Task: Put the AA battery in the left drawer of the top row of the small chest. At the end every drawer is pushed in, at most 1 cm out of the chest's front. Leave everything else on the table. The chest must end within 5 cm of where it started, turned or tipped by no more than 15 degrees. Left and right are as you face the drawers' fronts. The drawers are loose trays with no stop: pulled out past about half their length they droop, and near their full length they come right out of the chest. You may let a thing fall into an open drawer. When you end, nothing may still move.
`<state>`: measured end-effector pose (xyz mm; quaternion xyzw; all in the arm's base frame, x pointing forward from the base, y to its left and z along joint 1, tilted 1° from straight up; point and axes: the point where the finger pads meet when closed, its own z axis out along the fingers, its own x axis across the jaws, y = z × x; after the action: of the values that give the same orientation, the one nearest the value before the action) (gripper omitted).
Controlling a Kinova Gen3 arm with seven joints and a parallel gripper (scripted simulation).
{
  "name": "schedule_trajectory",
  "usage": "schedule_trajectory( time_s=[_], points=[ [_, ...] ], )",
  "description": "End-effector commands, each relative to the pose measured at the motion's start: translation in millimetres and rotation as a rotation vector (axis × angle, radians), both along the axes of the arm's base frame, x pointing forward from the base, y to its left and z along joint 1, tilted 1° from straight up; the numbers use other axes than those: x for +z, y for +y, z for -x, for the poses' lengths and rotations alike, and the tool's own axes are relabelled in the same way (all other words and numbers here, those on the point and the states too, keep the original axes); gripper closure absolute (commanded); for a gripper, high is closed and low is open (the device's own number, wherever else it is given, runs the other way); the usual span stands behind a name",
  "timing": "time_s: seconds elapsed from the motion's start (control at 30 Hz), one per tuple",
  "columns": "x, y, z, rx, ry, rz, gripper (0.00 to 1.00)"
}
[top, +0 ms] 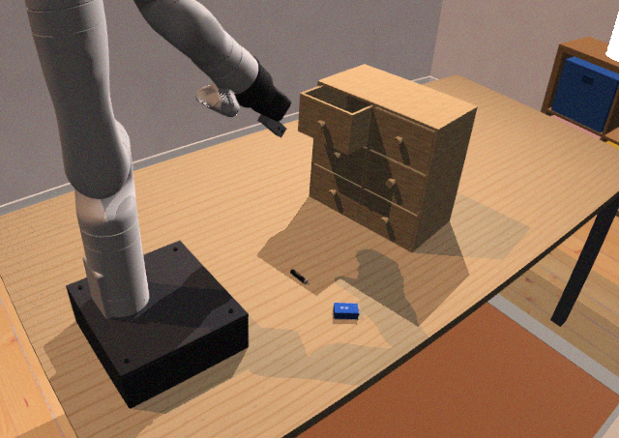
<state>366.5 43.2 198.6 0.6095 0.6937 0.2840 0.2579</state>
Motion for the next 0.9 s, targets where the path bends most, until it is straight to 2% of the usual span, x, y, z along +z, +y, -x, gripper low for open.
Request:
schedule_trajectory(
  time_s=[0.0,0.87],
  points=[
    [1.0,-0.9,-1.1,-0.003,-0.006,0.002,1.0],
    [-2.5,0.6,-9.7,-0.004,-0.003,-0.002,1.0]
  ],
)
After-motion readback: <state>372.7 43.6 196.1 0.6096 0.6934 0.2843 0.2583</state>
